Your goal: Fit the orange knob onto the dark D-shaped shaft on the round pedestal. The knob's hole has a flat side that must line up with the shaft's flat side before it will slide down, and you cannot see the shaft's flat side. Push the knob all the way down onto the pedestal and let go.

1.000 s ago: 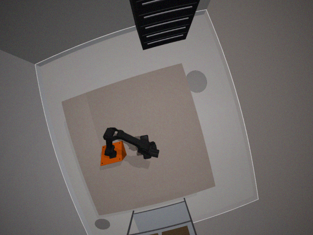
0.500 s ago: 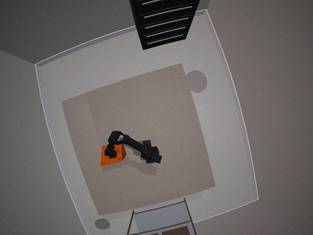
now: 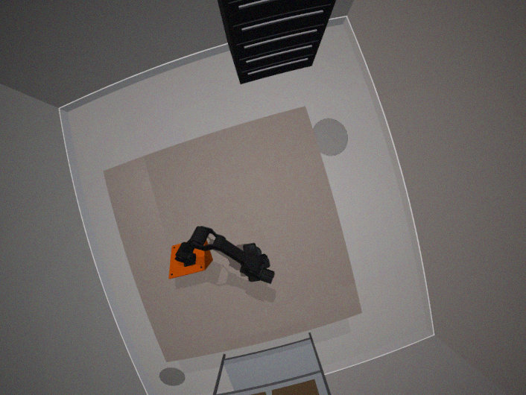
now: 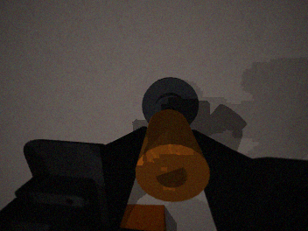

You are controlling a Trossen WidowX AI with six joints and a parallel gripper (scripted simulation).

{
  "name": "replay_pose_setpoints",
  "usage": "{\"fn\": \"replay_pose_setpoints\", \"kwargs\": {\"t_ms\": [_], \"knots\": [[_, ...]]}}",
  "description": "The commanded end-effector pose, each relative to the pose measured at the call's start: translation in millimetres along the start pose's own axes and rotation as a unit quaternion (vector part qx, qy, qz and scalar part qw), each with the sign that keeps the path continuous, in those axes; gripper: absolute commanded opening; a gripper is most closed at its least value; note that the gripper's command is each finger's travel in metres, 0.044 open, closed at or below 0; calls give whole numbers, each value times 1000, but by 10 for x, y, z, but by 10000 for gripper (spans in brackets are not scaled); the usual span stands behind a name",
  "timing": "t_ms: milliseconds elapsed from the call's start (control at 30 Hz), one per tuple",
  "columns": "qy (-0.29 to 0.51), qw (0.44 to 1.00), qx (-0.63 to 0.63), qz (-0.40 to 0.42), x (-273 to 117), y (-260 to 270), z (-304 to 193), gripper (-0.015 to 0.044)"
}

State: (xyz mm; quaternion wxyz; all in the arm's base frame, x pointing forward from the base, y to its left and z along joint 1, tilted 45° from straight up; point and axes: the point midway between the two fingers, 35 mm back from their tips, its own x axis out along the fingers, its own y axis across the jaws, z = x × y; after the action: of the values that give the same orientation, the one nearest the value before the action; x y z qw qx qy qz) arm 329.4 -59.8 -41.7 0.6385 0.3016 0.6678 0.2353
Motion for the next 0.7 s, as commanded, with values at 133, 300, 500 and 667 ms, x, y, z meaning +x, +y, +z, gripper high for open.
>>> {"fn": "replay_pose_setpoints", "kwargs": {"t_ms": [133,300,500,667], "knots": [[-4,1000,-5,-3,110,-37,28,0],[-4,1000,-5,-2,246,-37,26,0],[-4,1000,-8,-2,202,-38,40,0],[-4,1000,-8,-2,236,-38,43,0]]}}
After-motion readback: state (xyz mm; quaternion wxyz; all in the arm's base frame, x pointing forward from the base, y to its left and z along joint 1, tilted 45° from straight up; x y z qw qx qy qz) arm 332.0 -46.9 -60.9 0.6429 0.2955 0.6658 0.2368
